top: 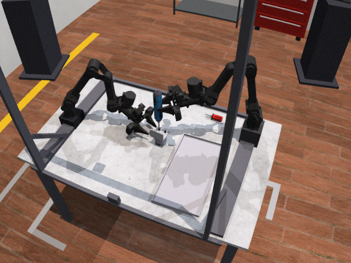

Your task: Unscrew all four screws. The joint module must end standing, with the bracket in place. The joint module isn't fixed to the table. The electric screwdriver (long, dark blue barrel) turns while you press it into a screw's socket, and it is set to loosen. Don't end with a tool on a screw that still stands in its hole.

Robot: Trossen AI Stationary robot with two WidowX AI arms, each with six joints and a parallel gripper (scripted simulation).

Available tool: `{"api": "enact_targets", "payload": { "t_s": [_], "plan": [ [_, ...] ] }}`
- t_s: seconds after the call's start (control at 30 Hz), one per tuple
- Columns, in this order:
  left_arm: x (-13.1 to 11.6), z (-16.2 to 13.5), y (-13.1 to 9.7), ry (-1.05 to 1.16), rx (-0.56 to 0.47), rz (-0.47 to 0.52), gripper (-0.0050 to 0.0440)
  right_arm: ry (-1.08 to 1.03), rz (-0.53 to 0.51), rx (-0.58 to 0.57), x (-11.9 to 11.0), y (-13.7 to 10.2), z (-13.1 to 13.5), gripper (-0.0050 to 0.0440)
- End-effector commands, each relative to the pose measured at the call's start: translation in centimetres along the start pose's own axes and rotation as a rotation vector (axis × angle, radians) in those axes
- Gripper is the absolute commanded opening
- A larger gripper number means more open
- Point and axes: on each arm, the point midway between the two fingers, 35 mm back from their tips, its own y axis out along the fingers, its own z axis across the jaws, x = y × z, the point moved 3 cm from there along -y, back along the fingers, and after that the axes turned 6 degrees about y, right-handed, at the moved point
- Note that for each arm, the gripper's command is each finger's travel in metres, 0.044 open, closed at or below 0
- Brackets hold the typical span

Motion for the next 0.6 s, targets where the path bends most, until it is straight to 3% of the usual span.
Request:
{"api": "enact_targets", "payload": {
  "t_s": [0.0,0.13,0.33,0.57],
  "plan": [
    [2.3,1.4,-2.4,0.029,-0.004,-0.031,0.0184,-0.003,-0.017,0.001,0.8,0.0,0.0,0.016],
    [3.3,2.2,-4.7,0.036,-0.025,-0.039,0.01,-0.003,-0.017,0.001,0.8,0.0,0.0,0.016],
    [3.9,2.5,-5.5,0.039,-0.036,-0.045,0.01,-0.003,-0.017,0.001,0.8,0.0,0.0,0.016],
    [3.7,2.5,-2.4,0.027,-0.037,-0.04,0.01,-0.003,-0.017,0.001,0.8,0.0,0.0,0.016]
  ]
}}
